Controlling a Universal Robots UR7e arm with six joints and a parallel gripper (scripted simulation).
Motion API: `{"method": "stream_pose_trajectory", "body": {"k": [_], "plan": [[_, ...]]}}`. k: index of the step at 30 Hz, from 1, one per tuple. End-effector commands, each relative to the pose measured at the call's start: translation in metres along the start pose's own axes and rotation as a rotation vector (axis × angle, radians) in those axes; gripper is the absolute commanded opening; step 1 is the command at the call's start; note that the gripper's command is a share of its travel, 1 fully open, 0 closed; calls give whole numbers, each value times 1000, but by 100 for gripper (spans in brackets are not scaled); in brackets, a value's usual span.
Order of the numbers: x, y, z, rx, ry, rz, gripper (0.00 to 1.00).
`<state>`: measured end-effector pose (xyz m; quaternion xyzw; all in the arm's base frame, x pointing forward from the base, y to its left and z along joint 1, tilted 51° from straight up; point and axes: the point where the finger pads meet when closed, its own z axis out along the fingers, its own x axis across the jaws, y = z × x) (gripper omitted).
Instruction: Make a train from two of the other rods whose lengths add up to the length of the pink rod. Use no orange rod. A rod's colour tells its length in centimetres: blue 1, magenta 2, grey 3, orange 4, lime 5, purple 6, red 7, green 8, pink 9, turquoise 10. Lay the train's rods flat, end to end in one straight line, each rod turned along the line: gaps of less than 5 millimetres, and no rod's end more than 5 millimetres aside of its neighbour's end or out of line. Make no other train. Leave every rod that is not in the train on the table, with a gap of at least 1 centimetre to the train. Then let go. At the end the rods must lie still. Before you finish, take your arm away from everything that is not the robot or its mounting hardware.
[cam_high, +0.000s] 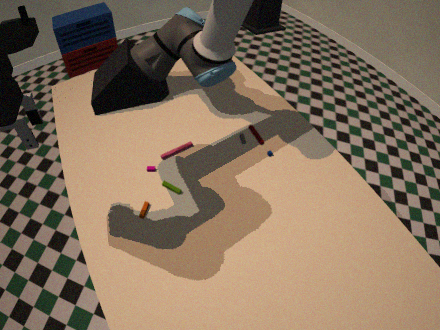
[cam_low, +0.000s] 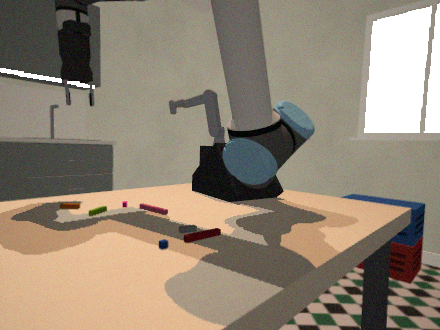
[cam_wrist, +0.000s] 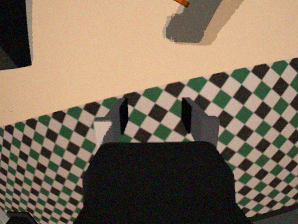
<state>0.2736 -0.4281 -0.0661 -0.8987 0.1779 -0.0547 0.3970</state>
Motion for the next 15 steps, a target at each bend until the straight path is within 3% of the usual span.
{"method": "stream_pose_trajectory", "body": {"k": [1,15], "plan": [[0,0,-1,-1,1,0,100],[1,-8,-1,0,1,-36,100]]}}
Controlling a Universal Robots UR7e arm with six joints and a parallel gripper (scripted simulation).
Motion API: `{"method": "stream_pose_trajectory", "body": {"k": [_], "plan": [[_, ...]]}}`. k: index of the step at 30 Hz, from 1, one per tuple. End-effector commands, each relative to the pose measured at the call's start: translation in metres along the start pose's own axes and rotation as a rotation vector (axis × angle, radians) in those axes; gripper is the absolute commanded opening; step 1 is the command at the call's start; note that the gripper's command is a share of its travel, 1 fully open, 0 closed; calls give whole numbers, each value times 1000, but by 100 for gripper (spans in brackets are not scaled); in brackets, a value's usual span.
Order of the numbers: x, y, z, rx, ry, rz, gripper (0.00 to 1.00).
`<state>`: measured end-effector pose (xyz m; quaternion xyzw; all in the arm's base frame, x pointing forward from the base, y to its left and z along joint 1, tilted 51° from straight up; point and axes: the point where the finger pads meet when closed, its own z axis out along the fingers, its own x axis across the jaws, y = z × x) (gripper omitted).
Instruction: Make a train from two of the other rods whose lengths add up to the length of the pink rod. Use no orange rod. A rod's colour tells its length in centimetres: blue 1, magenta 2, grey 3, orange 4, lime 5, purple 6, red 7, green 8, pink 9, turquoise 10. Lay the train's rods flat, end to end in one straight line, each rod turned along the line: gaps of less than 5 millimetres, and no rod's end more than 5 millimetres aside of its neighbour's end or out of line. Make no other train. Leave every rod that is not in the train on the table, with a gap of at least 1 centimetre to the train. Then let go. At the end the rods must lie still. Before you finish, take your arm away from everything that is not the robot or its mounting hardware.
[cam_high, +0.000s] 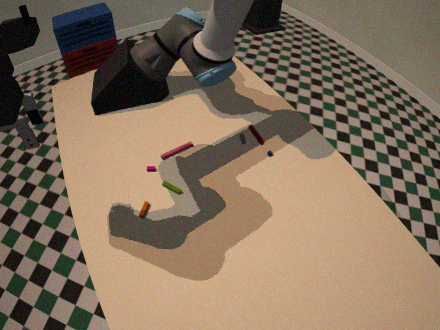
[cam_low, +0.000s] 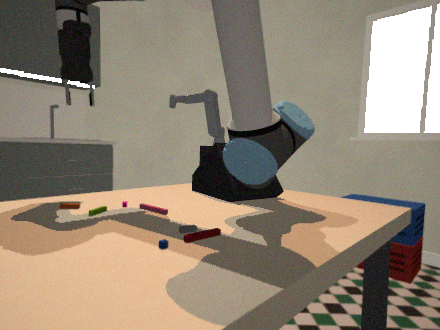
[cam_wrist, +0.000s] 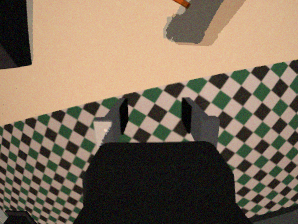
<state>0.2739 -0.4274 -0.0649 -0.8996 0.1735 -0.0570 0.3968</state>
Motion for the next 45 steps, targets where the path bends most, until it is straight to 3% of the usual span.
{"method": "stream_pose_trajectory", "body": {"k": [1,8,19,21,45], "plan": [[1,-8,0,0,0,-34,100],[3,-20,-2,-1,2,-90,100],[7,-65,-5,-6,7,-323,100],[7,-65,-5,-6,7,-323,100],[7,-185,2,-18,21,-977,100]]}}
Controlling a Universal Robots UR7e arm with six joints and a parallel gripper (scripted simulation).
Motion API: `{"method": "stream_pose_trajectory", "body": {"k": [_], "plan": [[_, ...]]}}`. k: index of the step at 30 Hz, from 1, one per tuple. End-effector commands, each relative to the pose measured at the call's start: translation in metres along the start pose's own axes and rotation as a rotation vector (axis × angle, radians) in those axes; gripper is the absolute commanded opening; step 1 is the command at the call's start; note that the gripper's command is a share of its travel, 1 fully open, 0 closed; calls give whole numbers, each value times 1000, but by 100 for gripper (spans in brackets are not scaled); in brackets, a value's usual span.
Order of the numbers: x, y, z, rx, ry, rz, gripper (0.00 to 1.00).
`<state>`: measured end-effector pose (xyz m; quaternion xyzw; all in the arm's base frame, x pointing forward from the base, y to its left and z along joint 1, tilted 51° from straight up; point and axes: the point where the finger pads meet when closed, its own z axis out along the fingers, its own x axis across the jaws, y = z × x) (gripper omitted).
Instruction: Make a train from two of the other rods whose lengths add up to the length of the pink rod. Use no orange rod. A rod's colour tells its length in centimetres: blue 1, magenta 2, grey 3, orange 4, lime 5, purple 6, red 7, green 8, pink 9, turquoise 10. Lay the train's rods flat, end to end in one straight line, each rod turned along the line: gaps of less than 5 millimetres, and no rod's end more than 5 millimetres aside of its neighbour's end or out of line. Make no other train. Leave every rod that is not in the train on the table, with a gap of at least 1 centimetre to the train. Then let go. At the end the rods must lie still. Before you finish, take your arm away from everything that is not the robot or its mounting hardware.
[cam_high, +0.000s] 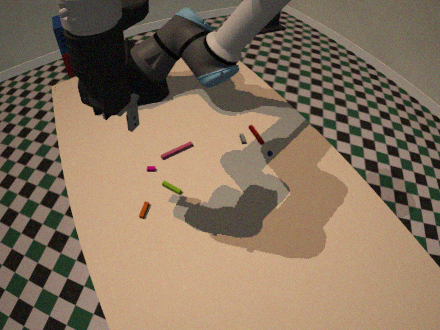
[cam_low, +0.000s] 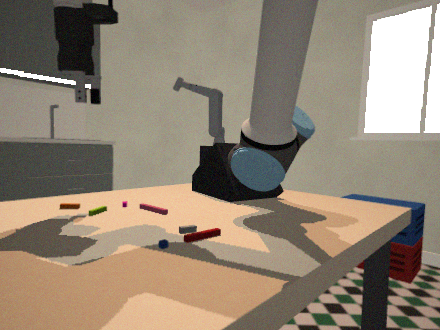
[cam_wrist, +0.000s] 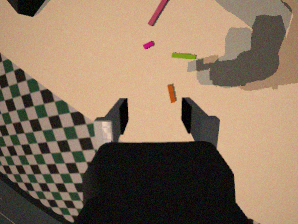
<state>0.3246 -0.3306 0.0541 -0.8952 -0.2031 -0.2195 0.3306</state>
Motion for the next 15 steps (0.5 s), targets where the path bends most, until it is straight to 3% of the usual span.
{"method": "stream_pose_trajectory", "body": {"k": [1,15], "plan": [[20,-21,4,-3,5,-167,100],[61,-67,17,-10,12,-535,100]]}}
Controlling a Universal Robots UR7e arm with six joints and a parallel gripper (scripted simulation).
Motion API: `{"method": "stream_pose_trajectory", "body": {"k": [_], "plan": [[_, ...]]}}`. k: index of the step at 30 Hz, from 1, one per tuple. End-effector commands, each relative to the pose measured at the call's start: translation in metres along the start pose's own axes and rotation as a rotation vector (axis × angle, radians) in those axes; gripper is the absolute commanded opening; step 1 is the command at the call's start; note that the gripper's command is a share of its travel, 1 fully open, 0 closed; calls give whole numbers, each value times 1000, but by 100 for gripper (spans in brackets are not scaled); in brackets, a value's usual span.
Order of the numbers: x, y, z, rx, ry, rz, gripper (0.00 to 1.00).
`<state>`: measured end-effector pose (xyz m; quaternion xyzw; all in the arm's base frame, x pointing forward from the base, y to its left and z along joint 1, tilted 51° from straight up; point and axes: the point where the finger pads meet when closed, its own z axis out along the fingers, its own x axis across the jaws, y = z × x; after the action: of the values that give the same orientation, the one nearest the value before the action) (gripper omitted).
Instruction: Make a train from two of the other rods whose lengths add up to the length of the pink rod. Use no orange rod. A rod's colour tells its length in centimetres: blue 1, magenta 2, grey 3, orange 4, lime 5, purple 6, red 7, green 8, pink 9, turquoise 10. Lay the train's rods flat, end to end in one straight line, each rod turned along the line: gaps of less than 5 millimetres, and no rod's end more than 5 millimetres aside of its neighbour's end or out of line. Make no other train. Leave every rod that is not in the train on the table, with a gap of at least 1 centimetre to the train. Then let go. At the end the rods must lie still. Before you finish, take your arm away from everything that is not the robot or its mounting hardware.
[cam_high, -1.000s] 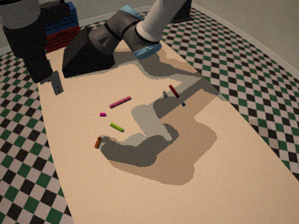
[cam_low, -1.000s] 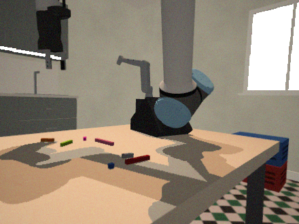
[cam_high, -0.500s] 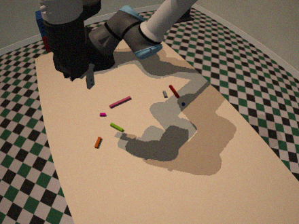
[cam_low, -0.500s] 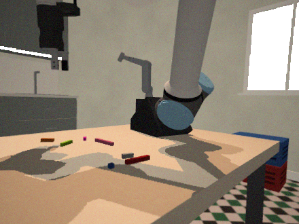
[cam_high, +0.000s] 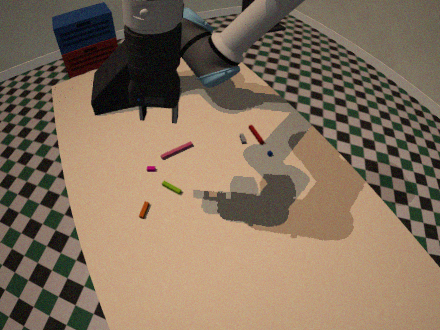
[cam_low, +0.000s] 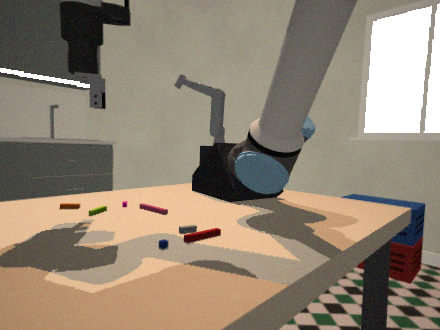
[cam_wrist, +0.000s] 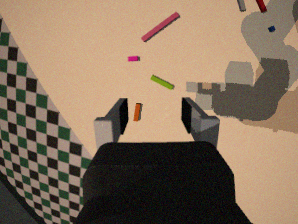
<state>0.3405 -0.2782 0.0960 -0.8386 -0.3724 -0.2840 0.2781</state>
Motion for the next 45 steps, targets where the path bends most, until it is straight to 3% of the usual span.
{"method": "stream_pose_trajectory", "body": {"k": [1,27,45], "plan": [[24,-13,7,-3,6,-167,100],[112,-71,47,-23,20,-866,100],[159,-112,79,-41,30,-1315,100]]}}
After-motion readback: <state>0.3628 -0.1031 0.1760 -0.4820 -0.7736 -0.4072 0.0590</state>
